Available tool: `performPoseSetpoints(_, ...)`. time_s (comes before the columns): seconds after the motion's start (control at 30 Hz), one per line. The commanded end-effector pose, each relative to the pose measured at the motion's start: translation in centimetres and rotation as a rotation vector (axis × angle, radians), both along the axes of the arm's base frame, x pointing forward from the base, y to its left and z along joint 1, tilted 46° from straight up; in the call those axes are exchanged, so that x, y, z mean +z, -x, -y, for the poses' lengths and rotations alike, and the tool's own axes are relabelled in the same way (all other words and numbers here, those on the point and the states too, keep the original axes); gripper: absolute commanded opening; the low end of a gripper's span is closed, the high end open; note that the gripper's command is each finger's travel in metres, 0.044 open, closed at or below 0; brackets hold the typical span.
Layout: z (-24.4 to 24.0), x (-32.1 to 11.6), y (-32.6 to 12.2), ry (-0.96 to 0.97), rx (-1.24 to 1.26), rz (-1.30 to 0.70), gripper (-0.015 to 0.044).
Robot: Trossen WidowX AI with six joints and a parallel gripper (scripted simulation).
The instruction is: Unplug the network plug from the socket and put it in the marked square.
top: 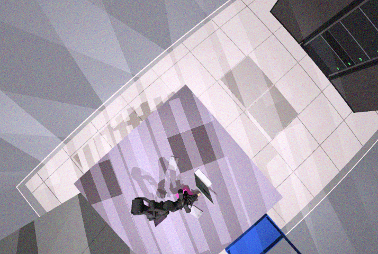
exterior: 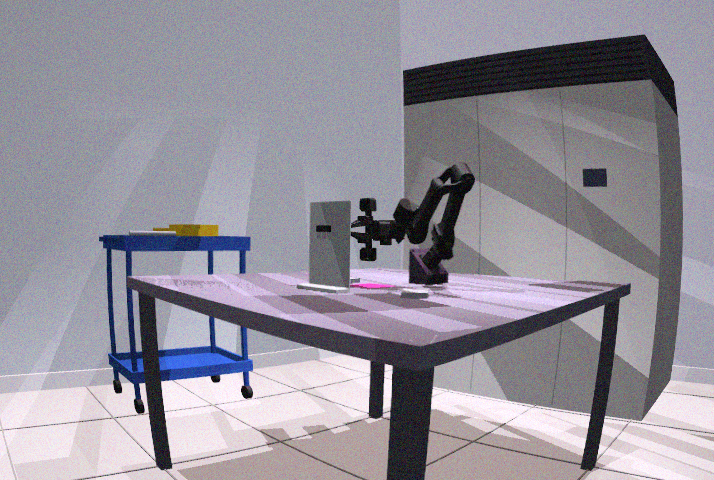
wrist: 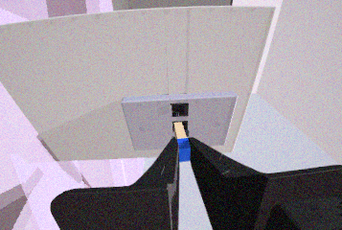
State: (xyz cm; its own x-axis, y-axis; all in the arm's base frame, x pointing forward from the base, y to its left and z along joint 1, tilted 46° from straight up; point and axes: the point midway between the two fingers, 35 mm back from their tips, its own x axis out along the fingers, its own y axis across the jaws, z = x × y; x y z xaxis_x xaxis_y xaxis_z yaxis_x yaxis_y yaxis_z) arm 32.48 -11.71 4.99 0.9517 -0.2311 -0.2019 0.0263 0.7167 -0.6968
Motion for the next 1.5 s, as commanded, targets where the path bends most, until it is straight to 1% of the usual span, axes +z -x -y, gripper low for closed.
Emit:
performPoseSetpoints(0.0, -0.1, -0.1, 0.4, 0.002, 0.004, -0.006, 0.0)
performPoseSetpoints(1.47, 0.4, 0.3, 2.8, -0.006, 0.003, -0.023, 0.0)
